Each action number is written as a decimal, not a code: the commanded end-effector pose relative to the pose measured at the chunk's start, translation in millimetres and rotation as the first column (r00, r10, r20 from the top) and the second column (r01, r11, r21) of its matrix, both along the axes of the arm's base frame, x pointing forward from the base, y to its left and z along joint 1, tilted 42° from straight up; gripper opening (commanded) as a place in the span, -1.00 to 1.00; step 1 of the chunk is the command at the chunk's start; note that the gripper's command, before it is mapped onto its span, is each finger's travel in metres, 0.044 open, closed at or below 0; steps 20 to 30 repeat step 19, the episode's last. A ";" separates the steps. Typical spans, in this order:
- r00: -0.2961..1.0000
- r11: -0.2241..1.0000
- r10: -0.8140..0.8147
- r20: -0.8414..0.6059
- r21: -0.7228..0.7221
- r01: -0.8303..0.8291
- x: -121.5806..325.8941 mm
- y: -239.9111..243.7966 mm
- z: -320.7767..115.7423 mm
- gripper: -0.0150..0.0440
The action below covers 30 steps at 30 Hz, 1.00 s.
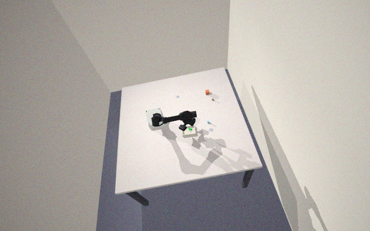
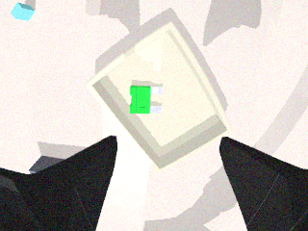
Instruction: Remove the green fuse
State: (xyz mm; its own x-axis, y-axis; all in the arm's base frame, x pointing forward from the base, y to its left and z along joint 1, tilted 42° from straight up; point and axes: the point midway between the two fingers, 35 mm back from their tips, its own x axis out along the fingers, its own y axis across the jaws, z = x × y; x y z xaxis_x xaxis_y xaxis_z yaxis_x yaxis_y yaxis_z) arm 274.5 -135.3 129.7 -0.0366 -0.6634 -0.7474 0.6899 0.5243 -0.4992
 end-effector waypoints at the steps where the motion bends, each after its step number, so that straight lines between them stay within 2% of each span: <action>1: 1.000 1.000 -0.003 0.006 -0.005 0.003 0.6 0.3 2.6 0.63; 30: 1.000 1.000 0.000 0.000 0.000 0.000 0.1 0.2 0.2 0.63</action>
